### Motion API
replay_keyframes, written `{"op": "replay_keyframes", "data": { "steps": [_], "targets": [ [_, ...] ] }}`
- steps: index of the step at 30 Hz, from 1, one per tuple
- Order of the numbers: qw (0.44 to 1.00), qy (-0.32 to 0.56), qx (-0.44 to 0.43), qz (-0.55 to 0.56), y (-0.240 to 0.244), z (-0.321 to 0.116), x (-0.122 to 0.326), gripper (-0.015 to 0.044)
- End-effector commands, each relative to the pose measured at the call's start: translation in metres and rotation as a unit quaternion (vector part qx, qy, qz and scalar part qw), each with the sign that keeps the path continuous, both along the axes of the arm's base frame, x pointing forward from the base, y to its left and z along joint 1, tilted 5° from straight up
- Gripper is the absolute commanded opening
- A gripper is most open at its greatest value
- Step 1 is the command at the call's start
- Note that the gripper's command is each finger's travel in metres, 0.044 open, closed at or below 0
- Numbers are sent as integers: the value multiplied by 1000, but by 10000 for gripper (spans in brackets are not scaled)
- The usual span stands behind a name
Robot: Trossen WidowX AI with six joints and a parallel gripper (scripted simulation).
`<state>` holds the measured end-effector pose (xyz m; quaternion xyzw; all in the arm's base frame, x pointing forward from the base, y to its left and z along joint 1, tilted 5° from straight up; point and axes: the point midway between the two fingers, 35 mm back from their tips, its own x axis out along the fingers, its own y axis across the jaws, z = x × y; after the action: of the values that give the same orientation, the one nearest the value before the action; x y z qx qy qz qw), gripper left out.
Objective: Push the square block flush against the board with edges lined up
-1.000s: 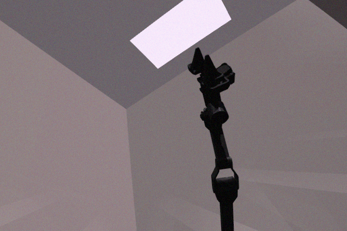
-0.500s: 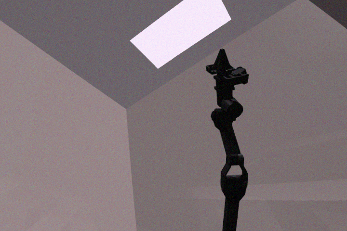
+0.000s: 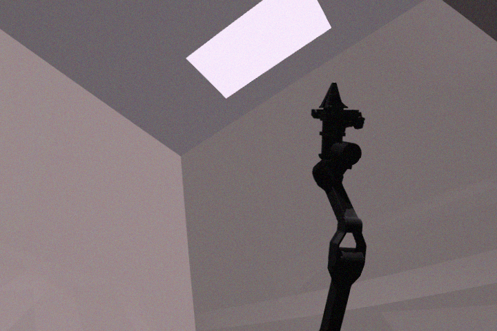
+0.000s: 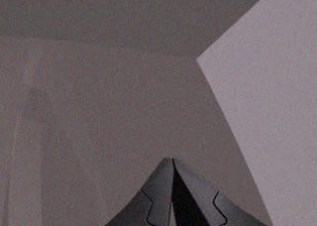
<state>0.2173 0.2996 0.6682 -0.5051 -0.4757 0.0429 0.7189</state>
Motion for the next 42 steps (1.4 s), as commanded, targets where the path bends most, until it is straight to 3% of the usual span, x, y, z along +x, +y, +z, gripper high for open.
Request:
{"op": "replay_keyframes", "data": {
  "steps": [1,16,32,42],
  "targets": [
    [999,-48,20,18,-14,20,-37,0],
    [981,-156,110,40,-74,66,-131,0],
    [948,-187,249,59,-167,90,-183,0],
    [928,-187,319,33,-228,93,-193,0]
  ]
}}
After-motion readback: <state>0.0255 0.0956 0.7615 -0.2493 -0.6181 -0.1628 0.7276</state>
